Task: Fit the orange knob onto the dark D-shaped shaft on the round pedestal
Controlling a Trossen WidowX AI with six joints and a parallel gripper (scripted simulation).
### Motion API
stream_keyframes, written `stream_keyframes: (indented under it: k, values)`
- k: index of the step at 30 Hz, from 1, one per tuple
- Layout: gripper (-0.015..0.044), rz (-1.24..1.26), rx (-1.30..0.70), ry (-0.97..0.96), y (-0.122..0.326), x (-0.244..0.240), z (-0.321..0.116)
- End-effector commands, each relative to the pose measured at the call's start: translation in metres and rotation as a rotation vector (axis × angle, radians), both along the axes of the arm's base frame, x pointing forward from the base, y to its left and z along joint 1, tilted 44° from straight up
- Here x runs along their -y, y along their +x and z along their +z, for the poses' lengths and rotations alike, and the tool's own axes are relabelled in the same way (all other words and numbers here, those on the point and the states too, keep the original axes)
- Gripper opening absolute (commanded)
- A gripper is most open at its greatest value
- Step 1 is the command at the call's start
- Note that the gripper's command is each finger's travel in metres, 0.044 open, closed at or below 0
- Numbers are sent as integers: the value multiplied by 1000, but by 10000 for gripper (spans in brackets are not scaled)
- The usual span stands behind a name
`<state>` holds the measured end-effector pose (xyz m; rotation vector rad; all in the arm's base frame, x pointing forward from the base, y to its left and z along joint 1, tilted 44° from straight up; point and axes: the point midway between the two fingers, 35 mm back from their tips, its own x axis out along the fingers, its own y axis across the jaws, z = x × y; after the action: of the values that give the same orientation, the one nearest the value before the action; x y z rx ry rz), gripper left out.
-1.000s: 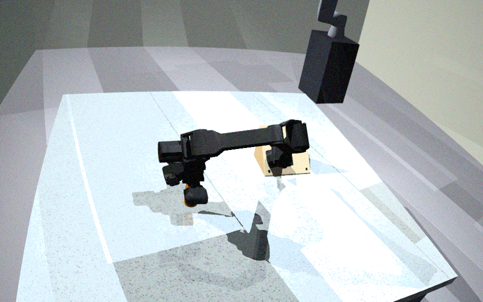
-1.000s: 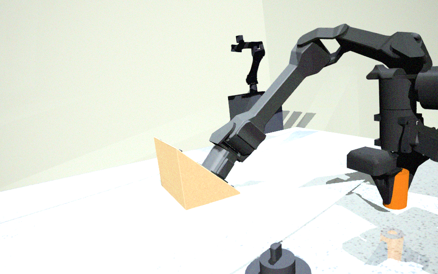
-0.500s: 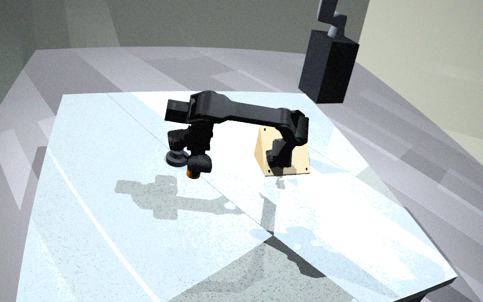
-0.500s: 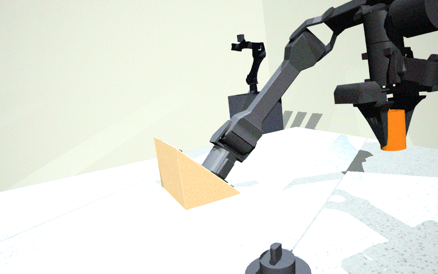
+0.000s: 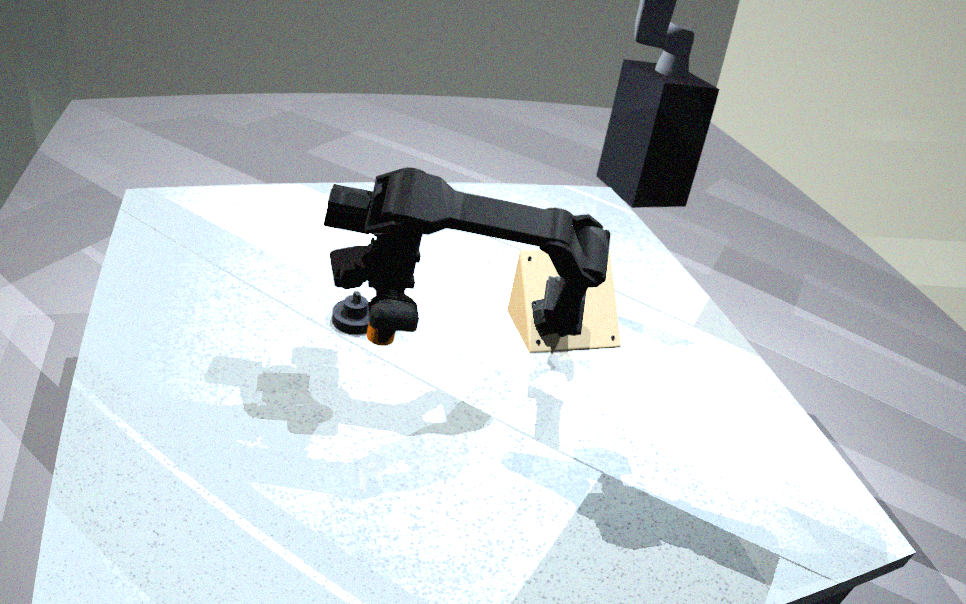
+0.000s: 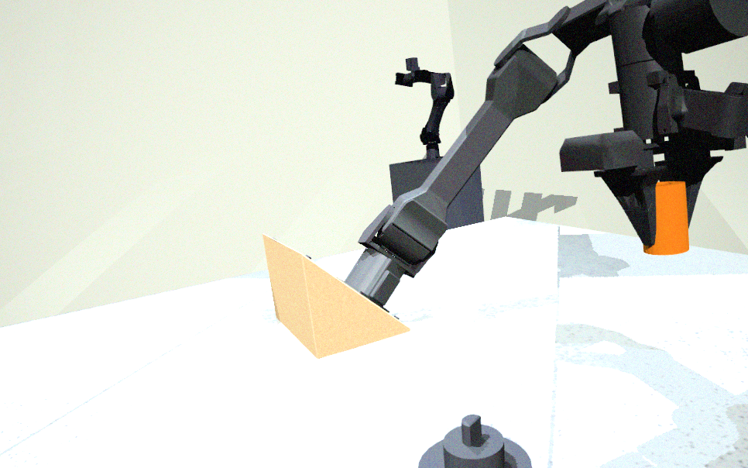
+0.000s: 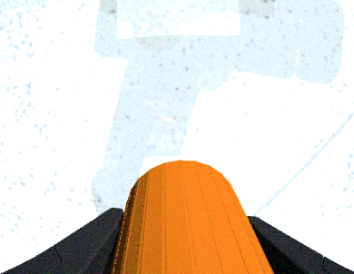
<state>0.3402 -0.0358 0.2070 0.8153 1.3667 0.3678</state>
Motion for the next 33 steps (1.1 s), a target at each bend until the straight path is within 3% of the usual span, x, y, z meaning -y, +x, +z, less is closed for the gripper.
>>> stream_keyframes:
  k: [1,33]
  values:
    - [0,6,-4,-8,4,10,-13]
    - [0,54,-2,-31,10,73,-96]
